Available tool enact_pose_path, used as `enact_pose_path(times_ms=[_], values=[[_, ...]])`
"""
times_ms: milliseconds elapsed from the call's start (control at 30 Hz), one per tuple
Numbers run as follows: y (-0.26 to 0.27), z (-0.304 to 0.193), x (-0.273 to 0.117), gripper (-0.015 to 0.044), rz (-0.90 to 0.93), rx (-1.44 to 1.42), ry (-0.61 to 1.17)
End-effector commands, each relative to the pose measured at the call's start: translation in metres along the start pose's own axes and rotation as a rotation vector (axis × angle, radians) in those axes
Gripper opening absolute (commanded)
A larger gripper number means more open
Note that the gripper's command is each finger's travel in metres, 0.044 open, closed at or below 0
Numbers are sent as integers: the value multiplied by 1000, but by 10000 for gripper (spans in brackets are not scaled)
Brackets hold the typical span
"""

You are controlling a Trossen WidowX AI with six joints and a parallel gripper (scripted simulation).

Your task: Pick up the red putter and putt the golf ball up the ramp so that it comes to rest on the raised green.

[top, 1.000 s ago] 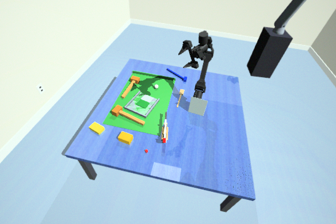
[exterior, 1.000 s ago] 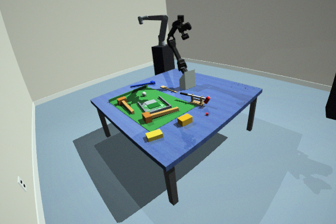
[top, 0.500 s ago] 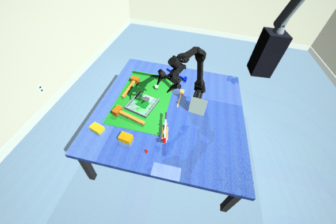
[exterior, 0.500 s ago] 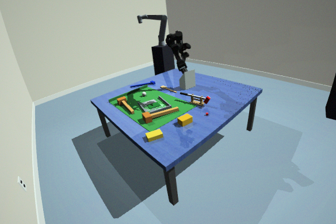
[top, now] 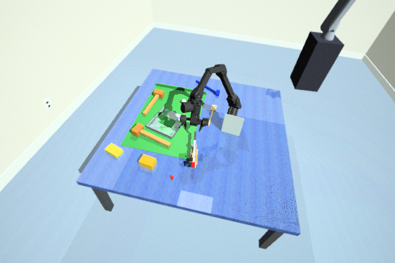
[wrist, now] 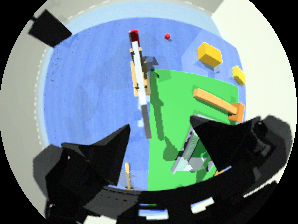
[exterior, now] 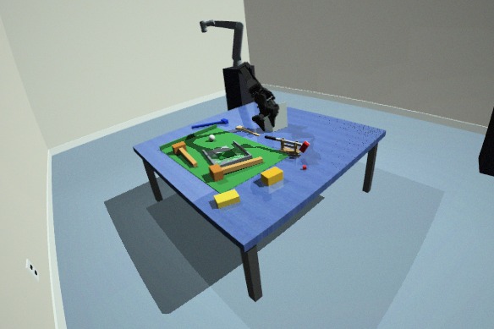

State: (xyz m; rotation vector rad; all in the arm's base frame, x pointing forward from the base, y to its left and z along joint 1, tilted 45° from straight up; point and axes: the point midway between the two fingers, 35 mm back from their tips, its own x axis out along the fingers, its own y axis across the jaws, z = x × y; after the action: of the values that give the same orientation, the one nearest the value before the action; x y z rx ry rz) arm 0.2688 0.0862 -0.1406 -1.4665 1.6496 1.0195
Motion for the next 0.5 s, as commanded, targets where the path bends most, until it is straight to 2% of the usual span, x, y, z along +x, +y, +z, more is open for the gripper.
enact_pose_path(times_ms=[0, 467], values=[[19, -13, 26, 440, 83, 6, 20], [24, -26, 49, 440, 84, 6, 22]])
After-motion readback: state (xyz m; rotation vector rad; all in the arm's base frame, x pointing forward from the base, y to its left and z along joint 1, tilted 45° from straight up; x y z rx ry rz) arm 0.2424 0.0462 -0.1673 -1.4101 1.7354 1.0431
